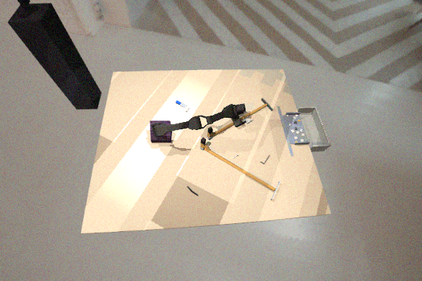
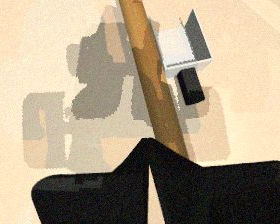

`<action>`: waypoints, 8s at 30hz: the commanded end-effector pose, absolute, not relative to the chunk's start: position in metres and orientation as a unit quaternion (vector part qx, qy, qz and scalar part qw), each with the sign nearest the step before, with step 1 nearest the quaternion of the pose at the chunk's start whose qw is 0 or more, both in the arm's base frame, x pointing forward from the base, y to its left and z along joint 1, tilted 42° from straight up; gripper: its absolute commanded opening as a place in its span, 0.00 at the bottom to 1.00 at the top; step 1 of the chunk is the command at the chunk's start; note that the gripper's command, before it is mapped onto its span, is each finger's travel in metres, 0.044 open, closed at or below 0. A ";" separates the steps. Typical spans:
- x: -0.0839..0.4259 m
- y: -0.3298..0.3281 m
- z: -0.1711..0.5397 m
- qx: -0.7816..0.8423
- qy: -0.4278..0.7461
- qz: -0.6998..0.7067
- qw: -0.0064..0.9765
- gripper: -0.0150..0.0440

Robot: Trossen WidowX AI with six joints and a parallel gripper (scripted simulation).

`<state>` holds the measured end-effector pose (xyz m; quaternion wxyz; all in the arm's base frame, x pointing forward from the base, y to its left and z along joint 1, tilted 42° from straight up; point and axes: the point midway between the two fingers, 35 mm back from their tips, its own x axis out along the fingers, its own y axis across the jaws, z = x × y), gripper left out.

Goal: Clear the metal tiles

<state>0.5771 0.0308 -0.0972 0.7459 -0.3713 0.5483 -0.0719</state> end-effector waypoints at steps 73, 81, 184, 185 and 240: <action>0.523 0.020 -0.097 -0.328 0.608 -0.162 0.704 0.25; 0.528 0.015 -0.093 -0.327 0.607 -0.164 0.705 0.25; 0.548 0.024 -0.062 -0.318 0.591 -0.174 0.721 0.25; 0.548 0.024 -0.063 -0.318 0.591 -0.175 0.721 0.25; 0.555 -0.023 -0.061 -0.308 0.596 -0.190 0.717 0.25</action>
